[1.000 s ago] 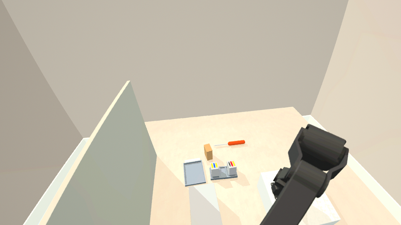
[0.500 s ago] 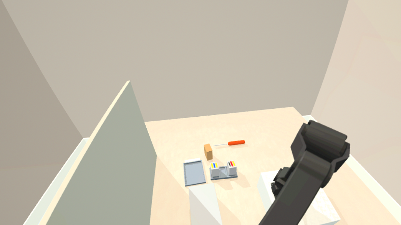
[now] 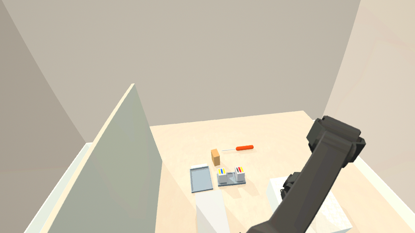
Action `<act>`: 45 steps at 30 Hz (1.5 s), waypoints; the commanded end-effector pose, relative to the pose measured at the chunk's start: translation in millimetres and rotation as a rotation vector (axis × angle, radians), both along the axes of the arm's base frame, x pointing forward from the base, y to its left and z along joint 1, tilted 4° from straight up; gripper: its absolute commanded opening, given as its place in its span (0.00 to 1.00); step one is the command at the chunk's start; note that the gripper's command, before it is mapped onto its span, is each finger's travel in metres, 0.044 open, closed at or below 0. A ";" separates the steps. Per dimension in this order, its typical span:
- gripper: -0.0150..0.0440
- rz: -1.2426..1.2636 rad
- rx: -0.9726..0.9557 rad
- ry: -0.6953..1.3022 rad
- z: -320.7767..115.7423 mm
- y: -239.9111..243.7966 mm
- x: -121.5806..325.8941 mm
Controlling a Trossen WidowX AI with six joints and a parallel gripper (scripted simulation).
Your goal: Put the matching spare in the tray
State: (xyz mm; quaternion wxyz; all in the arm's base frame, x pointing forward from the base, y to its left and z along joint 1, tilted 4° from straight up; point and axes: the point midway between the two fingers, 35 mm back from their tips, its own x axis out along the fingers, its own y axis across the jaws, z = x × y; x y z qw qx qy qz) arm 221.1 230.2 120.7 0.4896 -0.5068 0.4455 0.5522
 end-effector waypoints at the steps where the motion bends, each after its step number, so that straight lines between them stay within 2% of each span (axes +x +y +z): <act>1: 0.25 0.003 0.004 -0.005 5.3 -2.7 3.8; 21: 0.25 -0.015 -0.026 -0.057 0.9 -81.4 79.3; 45: 0.25 -0.016 -0.048 -0.038 -7.7 -214.0 138.1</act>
